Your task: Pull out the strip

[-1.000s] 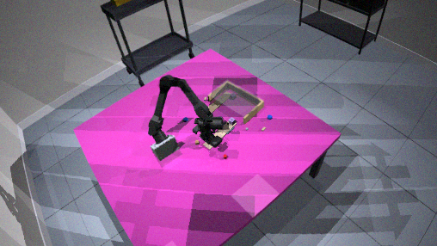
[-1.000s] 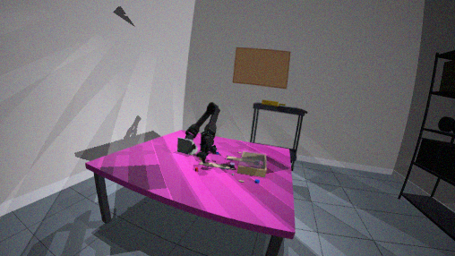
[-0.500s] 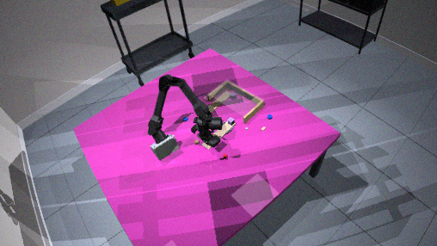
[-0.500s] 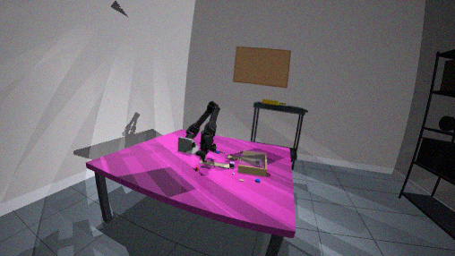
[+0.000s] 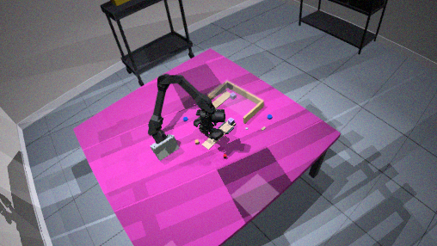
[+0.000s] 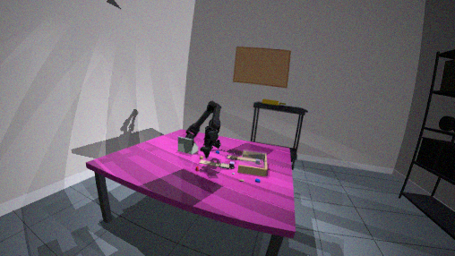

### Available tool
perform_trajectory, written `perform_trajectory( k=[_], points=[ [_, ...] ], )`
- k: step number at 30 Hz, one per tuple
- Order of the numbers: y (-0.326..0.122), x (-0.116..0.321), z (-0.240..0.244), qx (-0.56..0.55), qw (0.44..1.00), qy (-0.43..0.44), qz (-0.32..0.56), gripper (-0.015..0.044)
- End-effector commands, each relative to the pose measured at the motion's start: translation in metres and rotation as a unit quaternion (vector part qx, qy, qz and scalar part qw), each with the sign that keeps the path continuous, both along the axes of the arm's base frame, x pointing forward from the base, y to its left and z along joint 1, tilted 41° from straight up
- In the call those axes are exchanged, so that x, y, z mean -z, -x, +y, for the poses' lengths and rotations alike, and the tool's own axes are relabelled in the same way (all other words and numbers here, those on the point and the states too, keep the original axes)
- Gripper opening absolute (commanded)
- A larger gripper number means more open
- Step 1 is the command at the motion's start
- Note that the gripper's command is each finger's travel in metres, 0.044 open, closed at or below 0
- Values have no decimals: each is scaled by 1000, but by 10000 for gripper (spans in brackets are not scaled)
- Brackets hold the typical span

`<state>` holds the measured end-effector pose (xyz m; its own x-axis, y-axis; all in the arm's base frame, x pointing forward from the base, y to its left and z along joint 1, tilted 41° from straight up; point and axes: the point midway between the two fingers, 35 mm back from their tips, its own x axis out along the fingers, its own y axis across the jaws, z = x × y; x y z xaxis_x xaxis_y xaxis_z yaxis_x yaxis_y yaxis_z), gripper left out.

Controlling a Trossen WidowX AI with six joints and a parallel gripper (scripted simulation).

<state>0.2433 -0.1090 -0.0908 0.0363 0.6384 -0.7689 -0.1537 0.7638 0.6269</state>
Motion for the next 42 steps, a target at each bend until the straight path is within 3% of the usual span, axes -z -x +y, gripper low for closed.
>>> perform_trajectory(
  k=[1,8,42],
  points=[
    [-16,-4,0,2,1000,0,-2,263],
    [-39,-10,2,2,1000,0,-3,440],
    [-149,-36,3,2,1000,-1,-6,440]
  ],
)
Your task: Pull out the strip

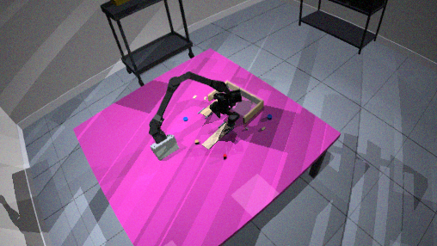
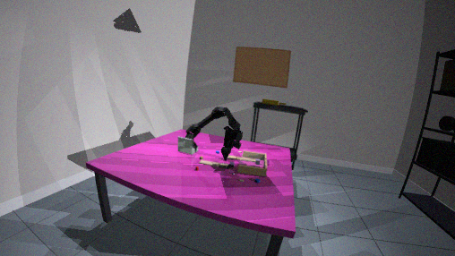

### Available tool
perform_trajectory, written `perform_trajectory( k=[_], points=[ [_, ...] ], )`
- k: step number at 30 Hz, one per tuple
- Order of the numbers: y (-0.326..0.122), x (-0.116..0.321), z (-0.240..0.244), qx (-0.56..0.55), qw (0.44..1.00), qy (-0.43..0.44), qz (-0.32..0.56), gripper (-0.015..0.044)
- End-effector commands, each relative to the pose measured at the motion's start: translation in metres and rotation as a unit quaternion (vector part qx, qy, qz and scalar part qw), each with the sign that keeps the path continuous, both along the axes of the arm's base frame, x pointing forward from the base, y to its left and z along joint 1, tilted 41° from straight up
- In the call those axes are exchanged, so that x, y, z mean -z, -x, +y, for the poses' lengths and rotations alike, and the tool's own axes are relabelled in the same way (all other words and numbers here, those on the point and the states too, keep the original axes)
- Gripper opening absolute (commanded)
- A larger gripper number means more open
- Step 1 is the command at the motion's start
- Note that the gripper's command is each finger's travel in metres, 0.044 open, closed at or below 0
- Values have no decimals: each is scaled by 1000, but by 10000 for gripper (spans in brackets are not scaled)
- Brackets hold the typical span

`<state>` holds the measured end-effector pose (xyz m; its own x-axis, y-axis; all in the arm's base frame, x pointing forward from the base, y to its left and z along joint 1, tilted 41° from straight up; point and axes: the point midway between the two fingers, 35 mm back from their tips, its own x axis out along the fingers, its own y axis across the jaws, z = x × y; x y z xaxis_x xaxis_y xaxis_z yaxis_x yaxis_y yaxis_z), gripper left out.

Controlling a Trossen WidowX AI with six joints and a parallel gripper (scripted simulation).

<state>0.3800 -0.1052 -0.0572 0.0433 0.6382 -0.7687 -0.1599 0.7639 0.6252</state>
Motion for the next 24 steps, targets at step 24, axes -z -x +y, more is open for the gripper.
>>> perform_trajectory(
  k=[24],
  points=[
    [-45,6,10,2,1000,-1,-2,250]
  ],
)
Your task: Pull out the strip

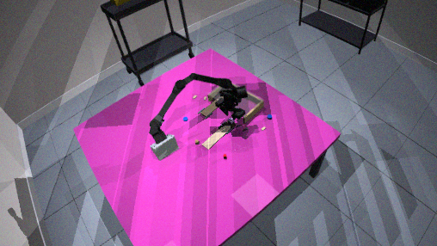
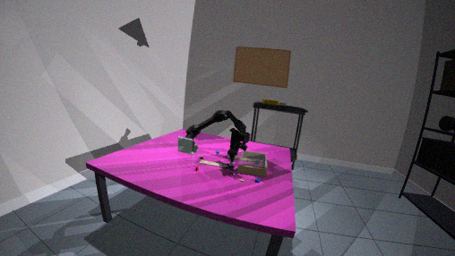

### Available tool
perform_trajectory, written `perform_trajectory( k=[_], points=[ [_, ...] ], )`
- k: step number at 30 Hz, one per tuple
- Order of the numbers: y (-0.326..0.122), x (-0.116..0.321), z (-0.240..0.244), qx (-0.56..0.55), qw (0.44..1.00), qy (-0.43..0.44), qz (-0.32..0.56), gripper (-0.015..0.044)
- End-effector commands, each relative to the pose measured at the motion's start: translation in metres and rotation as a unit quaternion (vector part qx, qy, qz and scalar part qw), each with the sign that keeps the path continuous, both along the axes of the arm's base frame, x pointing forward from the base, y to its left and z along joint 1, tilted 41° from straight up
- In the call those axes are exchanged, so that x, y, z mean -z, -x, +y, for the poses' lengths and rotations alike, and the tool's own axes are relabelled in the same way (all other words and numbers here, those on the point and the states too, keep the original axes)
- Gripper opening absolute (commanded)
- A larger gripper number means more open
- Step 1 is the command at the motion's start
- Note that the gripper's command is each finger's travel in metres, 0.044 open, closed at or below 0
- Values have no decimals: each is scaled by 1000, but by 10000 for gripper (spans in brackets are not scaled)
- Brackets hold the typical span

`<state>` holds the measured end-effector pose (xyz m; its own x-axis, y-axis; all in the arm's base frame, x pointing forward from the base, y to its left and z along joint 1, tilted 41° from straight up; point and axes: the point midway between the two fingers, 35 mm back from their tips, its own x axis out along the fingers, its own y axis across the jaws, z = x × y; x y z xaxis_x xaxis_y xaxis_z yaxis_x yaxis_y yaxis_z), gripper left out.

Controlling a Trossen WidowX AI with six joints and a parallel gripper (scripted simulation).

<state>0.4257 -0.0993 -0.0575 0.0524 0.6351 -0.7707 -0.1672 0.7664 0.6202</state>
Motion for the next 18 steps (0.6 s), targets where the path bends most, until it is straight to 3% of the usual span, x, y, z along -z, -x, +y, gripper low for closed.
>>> perform_trajectory(
  k=[1,18],
  points=[
    [1,7,5,2,1000,-3,4,250],
    [0,28,23,2,1000,-4,4,250]
  ],
)
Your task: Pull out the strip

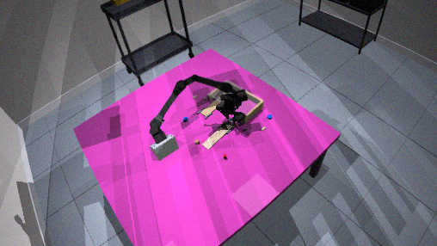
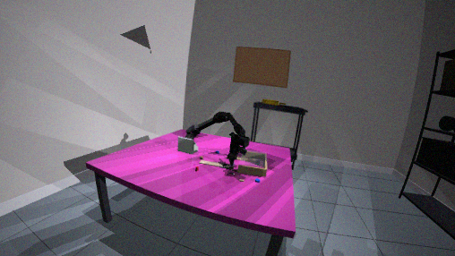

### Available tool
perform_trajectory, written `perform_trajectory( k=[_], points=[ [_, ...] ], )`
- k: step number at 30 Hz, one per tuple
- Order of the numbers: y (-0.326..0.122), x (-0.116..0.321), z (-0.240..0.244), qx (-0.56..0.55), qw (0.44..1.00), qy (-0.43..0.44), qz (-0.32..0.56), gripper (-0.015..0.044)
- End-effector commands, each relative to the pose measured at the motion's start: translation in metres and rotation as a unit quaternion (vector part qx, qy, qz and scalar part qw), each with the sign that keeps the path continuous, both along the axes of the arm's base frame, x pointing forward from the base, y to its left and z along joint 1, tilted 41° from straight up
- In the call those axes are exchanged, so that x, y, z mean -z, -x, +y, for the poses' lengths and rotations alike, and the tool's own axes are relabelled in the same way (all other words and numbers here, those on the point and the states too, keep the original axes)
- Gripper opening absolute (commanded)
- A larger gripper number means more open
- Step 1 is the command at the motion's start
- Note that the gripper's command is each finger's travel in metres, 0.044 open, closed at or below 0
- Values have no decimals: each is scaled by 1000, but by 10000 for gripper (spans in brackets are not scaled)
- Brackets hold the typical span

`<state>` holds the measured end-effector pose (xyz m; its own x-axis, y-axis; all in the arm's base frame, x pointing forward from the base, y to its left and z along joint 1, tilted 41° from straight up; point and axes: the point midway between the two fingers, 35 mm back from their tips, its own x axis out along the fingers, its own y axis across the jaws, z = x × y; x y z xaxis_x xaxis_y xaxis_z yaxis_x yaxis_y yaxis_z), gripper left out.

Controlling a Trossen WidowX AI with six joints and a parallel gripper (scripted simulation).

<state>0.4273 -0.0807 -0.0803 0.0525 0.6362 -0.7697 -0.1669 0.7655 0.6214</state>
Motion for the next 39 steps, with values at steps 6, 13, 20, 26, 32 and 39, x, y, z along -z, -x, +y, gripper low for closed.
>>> perform_trajectory(
  k=[6,13,20,26,32,39],
  points=[
    [2,10,8,2,1000,-3,4,250],
    [0,8,7,-1,1000,-1,1,138],
    [0,8,7,-1,1000,-1,1,72],
    [11,0,3,0,1000,-1,2,0],
    [31,-14,-3,1,1000,-1,3,0],
    [56,-28,-7,2,1000,-2,5,0]
  ],
)
